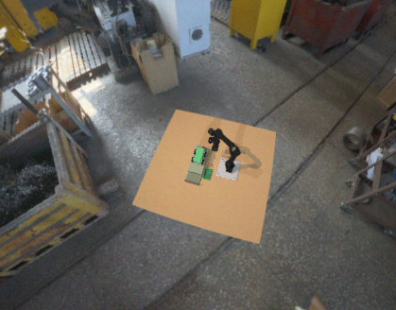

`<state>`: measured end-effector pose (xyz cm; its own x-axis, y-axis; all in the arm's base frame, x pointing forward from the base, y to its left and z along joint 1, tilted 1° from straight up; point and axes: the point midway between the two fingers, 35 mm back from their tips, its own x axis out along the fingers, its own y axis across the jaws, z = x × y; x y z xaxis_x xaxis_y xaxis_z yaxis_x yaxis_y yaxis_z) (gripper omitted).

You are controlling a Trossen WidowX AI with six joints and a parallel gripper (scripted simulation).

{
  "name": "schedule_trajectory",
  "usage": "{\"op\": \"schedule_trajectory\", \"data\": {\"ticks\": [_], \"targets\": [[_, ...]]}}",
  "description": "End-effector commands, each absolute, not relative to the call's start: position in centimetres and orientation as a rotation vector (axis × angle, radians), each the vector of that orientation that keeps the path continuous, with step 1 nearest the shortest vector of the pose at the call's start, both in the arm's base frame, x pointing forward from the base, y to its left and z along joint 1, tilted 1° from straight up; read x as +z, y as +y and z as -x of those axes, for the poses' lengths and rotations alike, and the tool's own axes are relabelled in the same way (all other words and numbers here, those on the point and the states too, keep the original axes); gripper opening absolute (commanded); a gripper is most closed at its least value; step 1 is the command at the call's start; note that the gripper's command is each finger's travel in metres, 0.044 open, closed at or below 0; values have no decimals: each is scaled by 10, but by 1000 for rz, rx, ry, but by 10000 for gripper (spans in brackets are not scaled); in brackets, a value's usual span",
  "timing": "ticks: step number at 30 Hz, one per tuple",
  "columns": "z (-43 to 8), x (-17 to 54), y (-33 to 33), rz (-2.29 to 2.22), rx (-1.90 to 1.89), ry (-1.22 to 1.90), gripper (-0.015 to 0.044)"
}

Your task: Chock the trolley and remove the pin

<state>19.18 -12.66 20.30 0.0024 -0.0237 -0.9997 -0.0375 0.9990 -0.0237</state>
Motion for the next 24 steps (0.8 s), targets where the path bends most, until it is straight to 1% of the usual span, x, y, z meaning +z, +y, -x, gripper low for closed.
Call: {"op": "schedule_trajectory", "data": {"ticks": [1,24], "targets": [[-194,202,-112,34,-3,1566,0],[-215,193,-31,21,-4,1564,0]]}}
